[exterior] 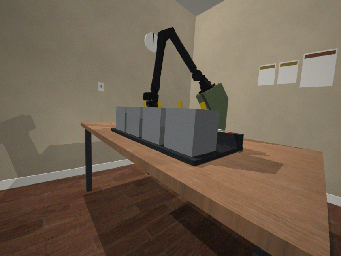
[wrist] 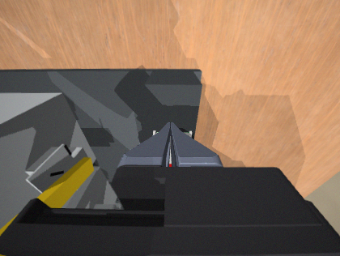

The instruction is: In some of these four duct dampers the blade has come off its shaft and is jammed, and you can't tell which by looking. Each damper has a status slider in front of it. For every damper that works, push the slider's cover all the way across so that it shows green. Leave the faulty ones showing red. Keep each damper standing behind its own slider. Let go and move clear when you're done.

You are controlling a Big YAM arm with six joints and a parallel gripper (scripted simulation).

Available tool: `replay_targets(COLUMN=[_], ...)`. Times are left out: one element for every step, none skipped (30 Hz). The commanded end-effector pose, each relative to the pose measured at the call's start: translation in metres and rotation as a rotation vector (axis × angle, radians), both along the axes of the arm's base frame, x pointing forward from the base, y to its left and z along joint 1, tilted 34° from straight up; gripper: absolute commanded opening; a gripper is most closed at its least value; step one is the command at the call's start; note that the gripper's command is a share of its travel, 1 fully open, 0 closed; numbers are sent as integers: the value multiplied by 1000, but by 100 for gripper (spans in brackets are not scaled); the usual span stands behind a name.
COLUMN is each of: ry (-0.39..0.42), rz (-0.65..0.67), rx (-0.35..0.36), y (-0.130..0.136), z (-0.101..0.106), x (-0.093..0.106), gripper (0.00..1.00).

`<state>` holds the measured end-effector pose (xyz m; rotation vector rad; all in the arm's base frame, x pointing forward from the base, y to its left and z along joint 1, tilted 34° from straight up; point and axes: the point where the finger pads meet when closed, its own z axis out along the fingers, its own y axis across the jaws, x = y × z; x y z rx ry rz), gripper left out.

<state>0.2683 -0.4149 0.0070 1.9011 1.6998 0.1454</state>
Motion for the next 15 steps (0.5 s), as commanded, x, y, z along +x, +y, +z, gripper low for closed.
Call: replay_targets(ry=[8, 8, 8, 8, 8, 8, 8, 8, 8, 8, 8, 8, 8, 8, 8], rz=[-7, -7, -7, -7, -7, -7, -7, -7, -7, -6, -6, -6, -6, -5, -5], rx=[11, 11, 11, 11, 11, 11, 11, 11, 11, 11, 11, 11, 11, 12, 12], y=[2, 2, 2, 2, 2, 2, 2, 2, 2, 2, 2, 2, 2, 2, 2], z=[-12, -12, -12, -12, -12, -12, -12, -12, -13, -13, -13, -13, -13, -14, -14], x=[-6, -6, -6, -6, -6, -6, -6, -6, -6, -6, -6, -5, -5, -4, -3], gripper=[0, 0, 0, 0, 0, 0, 0, 0, 0, 0, 0, 0, 0, 0, 0])
